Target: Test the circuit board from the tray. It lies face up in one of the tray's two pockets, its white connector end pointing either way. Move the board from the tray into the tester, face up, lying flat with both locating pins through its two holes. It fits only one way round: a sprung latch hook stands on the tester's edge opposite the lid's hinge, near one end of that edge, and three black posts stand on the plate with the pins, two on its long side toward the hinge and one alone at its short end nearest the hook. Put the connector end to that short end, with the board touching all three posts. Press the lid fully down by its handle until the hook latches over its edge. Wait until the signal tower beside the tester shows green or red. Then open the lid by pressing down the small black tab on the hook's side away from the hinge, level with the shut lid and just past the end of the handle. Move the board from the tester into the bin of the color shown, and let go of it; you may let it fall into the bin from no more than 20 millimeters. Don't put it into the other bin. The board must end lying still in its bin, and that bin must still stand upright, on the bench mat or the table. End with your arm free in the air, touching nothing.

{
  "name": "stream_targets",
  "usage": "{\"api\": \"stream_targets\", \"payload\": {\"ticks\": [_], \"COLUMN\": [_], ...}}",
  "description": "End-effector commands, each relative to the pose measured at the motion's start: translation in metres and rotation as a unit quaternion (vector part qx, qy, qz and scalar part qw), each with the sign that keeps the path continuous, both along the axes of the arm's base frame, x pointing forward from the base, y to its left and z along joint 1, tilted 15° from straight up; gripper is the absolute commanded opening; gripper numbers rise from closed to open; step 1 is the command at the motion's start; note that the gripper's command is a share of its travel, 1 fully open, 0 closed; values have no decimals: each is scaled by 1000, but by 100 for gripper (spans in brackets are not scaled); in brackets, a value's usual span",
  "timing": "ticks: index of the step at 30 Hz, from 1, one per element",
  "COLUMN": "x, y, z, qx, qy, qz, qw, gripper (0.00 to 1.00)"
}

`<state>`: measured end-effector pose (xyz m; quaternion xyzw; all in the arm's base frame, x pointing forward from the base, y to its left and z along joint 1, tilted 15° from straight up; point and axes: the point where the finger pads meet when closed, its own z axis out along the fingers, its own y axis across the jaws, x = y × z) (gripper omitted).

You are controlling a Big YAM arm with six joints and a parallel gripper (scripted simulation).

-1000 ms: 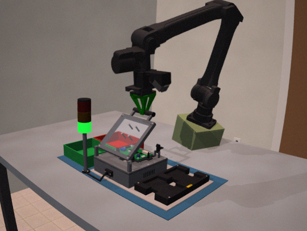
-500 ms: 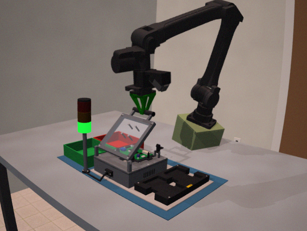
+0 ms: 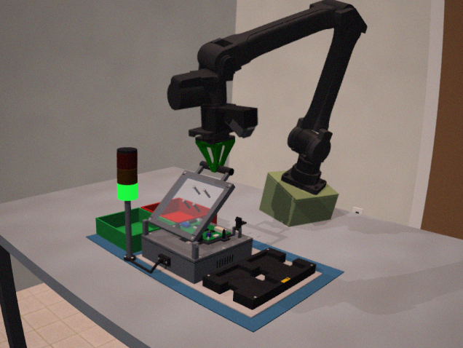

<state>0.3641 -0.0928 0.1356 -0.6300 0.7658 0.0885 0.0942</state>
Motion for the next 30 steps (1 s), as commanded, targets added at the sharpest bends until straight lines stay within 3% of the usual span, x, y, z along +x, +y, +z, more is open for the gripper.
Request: {"api": "stream_targets", "payload": {"ticks": [1,30], "x": [55,57], "y": [-28,-29], "z": [57,58], "qx": [-28,-27], "qy": [-86,-85], "qz": [-18,-18], "qw": [996,996], "gripper": [0,0]}}
